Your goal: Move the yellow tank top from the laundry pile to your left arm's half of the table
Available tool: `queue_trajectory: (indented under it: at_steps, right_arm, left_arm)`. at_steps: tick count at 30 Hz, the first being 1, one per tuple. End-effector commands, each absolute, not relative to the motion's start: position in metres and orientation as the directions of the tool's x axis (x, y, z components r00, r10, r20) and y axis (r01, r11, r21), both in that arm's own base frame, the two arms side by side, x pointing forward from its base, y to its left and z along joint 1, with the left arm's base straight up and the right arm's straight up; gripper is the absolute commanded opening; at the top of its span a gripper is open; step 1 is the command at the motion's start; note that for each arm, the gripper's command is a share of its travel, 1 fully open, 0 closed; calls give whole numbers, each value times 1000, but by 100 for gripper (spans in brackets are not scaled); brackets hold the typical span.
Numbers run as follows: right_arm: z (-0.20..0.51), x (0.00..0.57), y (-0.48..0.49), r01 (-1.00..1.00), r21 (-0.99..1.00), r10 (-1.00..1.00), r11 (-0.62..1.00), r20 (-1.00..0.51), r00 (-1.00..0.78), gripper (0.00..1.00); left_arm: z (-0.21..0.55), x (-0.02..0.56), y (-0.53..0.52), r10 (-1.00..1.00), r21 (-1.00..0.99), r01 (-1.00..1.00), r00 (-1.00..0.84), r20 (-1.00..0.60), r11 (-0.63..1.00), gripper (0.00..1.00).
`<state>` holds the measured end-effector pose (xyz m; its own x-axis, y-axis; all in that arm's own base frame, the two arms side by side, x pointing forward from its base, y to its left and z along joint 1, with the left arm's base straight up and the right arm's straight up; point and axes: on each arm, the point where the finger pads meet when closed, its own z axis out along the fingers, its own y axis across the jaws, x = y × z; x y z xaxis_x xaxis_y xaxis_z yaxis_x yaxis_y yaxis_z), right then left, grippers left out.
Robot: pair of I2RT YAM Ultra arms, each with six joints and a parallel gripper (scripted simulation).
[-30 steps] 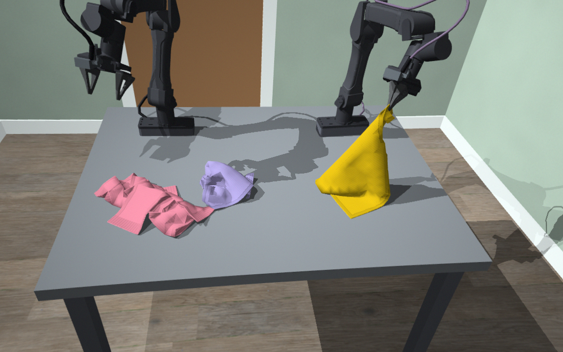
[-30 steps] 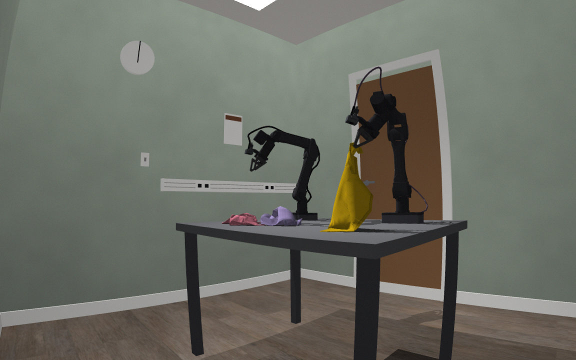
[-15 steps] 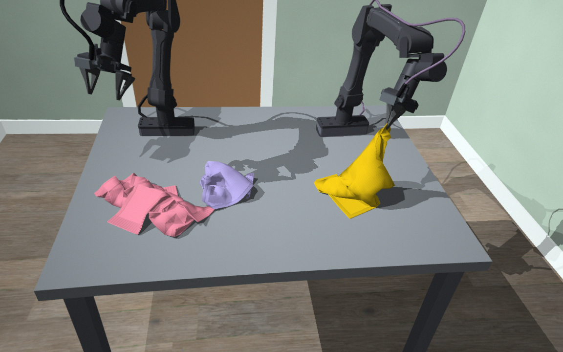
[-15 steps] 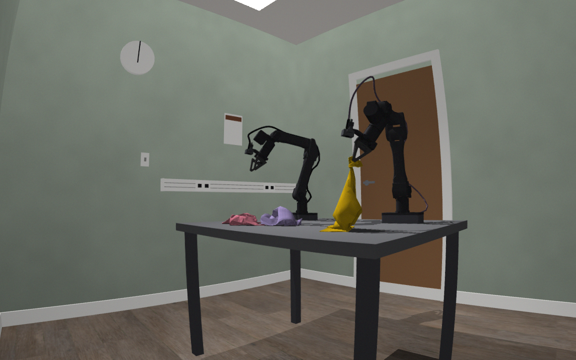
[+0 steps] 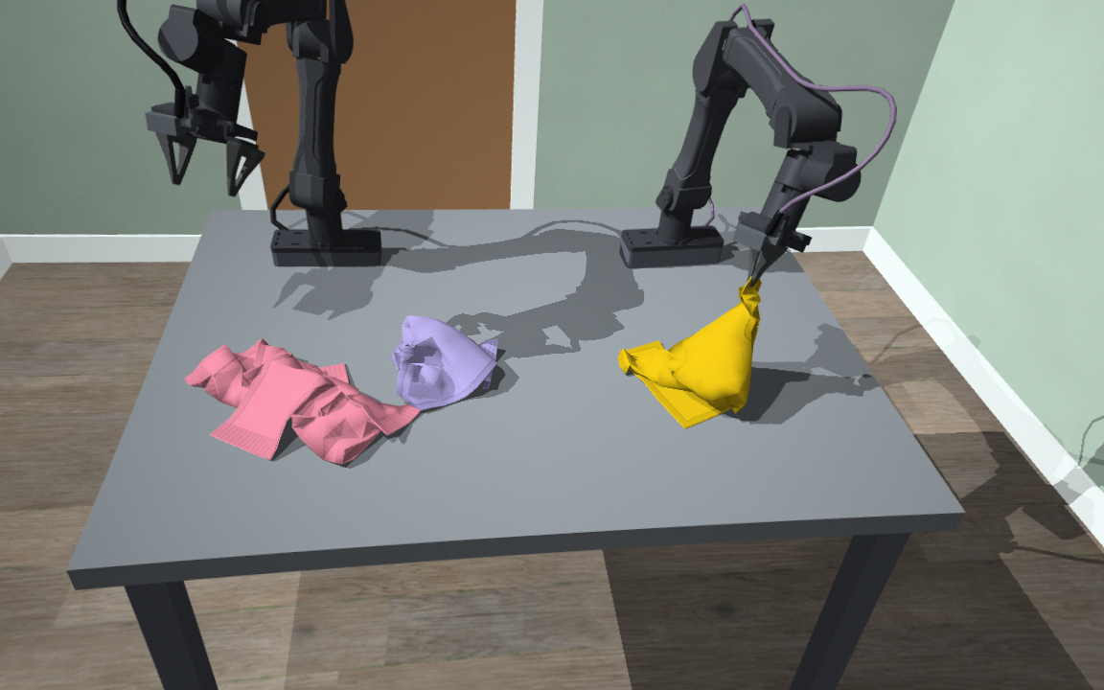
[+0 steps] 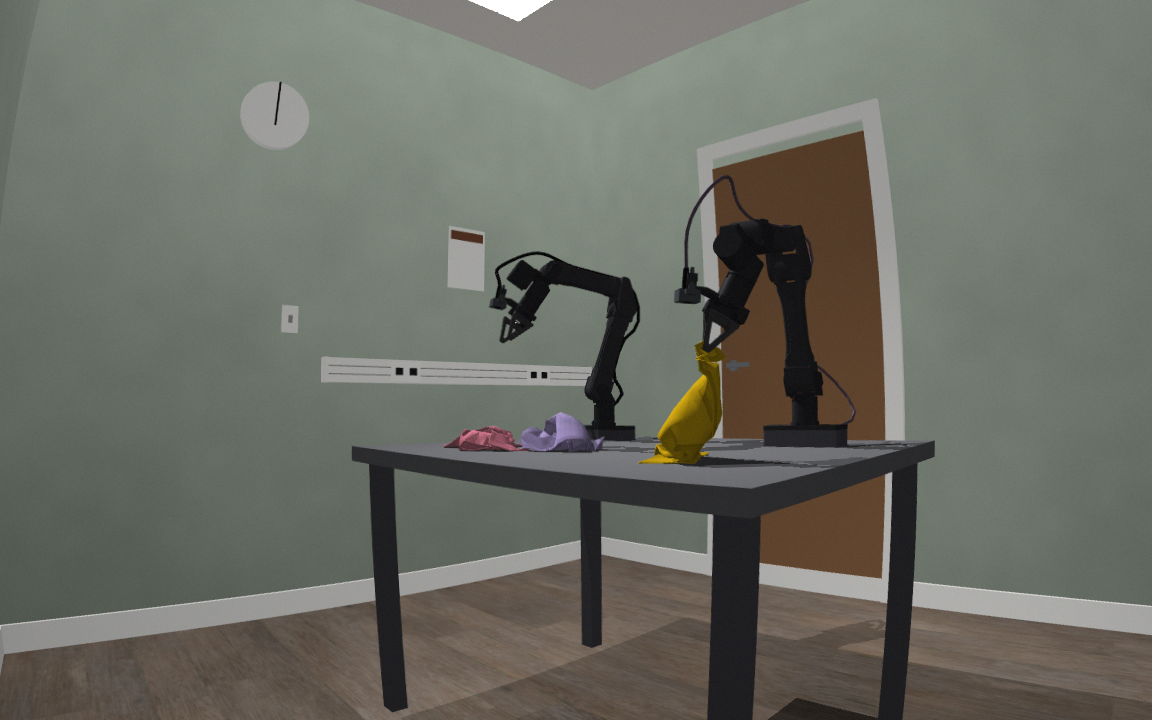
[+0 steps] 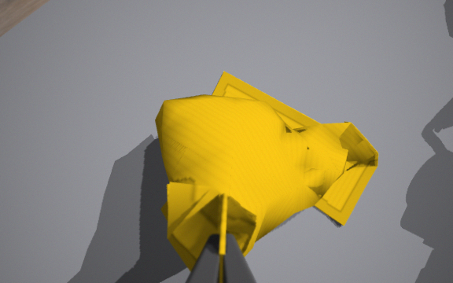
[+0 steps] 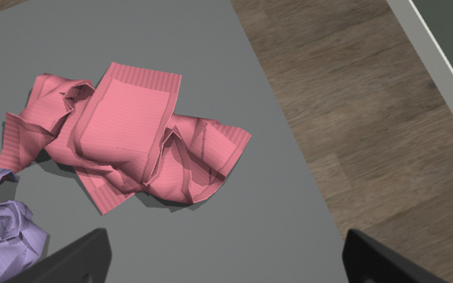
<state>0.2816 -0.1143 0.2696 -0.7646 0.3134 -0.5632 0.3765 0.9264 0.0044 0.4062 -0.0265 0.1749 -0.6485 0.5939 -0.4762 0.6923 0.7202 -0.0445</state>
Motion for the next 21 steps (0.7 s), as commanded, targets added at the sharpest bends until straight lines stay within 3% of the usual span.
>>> queue_trajectory:
  at_steps: [1, 9, 13, 14, 21]
  right_arm:
    - [284, 280, -116, 382, 0, 307, 924, -595, -743, 92]
    - [284, 280, -116, 382, 0, 307, 924, -595, -743, 92]
    - [284, 280, -116, 382, 0, 307, 924, -595, -743, 92]
    - [284, 280, -116, 382, 0, 307, 924, -595, -743, 92]
    - [284, 280, -116, 382, 0, 307, 924, -595, -743, 92]
  left_arm:
    - [155, 412, -29, 604, -42, 688, -664, -440, 725, 0]
    - [119, 410, -30, 633, -37, 687, -687, -357, 725, 0]
    - [139, 415, -31, 639, 14, 689, -663, -389, 724, 0]
    - [105, 407, -30, 641, -43, 687, -696, -324, 725, 0]
    - [83, 407, -30, 664, -9, 690, -701, -261, 724, 0]
